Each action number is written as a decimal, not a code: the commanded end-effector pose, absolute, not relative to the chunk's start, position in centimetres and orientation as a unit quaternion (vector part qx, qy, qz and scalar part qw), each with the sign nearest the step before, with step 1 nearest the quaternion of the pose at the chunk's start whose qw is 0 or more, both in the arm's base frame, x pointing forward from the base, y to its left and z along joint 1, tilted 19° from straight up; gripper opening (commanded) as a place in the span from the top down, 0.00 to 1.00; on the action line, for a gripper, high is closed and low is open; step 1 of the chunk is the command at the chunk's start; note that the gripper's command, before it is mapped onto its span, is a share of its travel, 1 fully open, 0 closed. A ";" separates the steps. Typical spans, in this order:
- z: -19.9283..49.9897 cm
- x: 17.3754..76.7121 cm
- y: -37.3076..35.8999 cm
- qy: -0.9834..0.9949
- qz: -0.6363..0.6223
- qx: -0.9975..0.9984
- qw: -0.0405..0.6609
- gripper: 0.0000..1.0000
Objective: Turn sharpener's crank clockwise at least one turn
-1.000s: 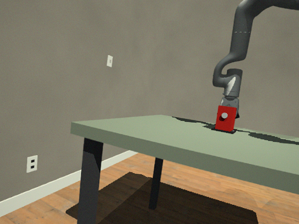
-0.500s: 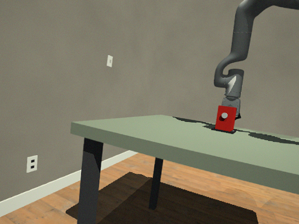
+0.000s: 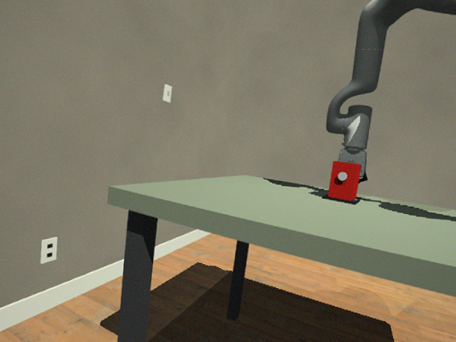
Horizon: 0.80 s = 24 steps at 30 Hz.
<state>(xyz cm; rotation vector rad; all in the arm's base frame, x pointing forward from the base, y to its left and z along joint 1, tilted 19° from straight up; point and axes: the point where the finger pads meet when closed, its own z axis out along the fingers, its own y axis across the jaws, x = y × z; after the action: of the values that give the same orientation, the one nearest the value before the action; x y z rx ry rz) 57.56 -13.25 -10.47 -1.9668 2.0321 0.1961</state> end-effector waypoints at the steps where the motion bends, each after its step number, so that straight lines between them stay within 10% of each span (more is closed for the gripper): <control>1: -10.4 57.6 -13.3 0.708 0.068 -0.686 0.153 1.00; 24: -10.4 56.0 -13.3 0.708 0.068 -0.686 0.153 1.00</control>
<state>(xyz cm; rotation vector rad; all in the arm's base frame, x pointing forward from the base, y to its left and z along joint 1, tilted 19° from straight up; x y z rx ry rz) 56.21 -13.22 -10.52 -1.9673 2.0324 0.1968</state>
